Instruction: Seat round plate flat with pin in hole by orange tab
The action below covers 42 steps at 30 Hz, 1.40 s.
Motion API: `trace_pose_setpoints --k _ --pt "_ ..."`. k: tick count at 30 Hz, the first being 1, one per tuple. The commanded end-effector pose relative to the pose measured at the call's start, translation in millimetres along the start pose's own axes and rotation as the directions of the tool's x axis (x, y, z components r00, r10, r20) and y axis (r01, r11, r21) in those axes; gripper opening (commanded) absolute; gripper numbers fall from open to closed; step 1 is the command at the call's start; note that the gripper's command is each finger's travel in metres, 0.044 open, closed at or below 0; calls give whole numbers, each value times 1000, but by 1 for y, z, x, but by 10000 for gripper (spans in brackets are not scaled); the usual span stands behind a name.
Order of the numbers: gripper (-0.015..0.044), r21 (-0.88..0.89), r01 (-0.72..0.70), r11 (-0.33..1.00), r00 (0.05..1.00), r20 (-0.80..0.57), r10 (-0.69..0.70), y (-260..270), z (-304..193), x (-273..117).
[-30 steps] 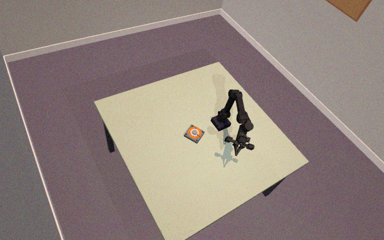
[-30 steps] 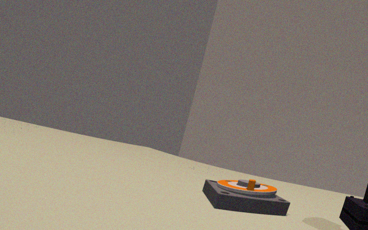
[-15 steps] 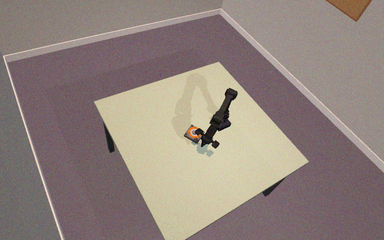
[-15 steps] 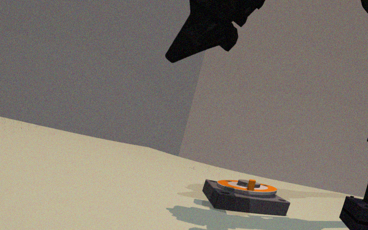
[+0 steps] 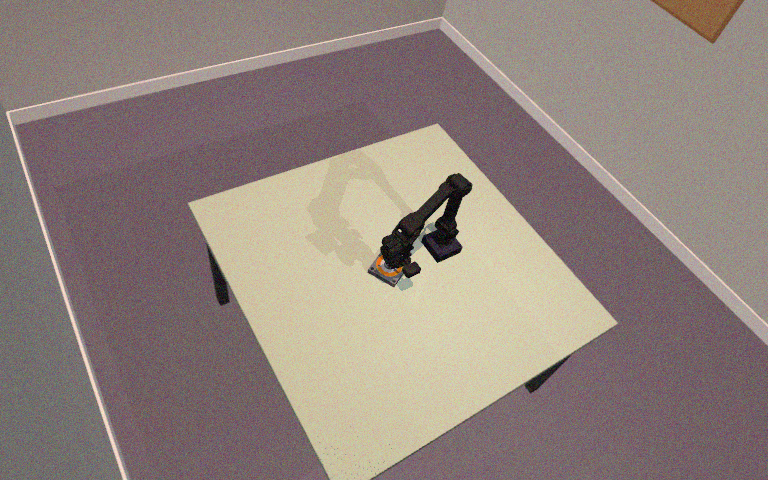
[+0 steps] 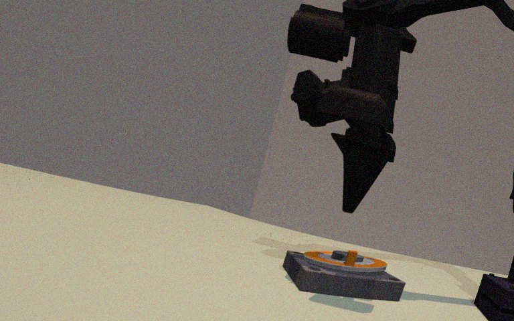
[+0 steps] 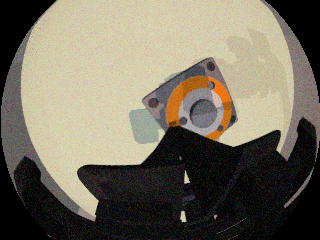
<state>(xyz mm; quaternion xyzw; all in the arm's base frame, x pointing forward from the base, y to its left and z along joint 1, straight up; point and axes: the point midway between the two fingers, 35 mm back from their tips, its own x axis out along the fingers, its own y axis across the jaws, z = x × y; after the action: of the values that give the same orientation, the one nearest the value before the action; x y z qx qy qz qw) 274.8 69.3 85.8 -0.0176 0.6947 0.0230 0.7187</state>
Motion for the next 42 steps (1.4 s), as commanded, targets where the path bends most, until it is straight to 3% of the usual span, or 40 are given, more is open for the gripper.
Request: trace_pose_setpoints --k 1,8,42 --pt "0 7 -6 1000 1000 -7 6 0 -2 10" --pt "0 7 -6 1000 1000 -7 6 0 -1 46" --pt "0 7 -6 1000 1000 -10 6 -4 -31 48"
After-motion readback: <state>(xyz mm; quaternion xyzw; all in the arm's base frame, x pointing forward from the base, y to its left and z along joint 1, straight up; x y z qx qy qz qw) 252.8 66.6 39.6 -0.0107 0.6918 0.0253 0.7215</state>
